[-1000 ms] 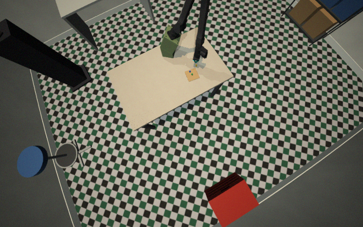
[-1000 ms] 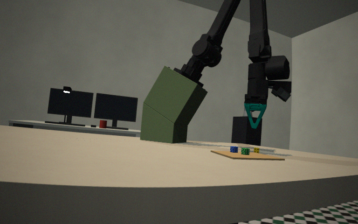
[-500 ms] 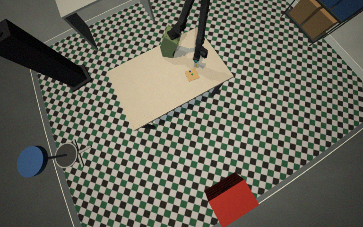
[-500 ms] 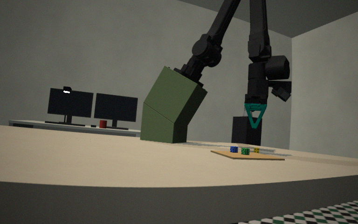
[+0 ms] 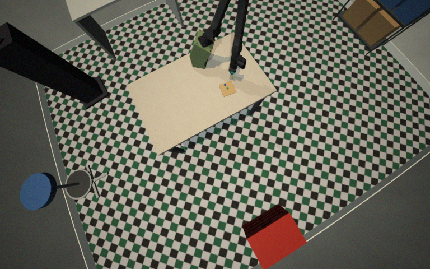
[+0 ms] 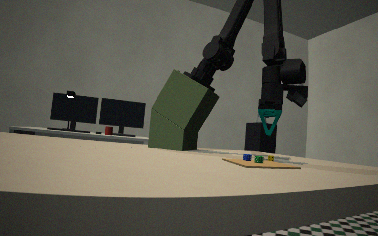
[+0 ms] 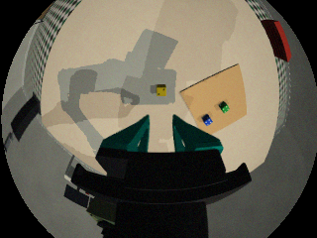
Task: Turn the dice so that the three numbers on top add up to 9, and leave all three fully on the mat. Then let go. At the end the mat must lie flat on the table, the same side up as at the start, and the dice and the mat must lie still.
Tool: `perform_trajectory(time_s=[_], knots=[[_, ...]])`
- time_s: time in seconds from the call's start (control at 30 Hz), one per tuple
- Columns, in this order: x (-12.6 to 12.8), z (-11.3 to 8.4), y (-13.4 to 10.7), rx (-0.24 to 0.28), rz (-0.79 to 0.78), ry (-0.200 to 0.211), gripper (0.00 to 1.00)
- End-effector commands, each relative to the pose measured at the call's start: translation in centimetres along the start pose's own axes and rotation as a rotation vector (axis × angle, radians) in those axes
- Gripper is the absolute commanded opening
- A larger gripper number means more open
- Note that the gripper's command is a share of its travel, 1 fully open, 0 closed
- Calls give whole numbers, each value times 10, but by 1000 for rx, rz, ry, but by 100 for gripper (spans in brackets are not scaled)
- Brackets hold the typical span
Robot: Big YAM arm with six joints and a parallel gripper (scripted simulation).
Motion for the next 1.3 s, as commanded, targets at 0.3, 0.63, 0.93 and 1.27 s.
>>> perform_trajectory(time_s=[0.3, 0.63, 0.93, 1.27], knots=[[-3, 3, 12, -25, -25, -9, 30], [-2, 10, 12, -24, -7, -9, 30], [-1, 24, 11, -22, -8, -7, 30], [-1, 37, 10, -20, -6, -6, 30]])
Point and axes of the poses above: the point where the finger pads meet when closed, its own z axis out along the fingers, its own x axis across the jaws, y = z × x, the point moved 1 cm from there along -z, back along the fingers, and after that the axes turned 2 degrees about -z, right-handed, at the moved point
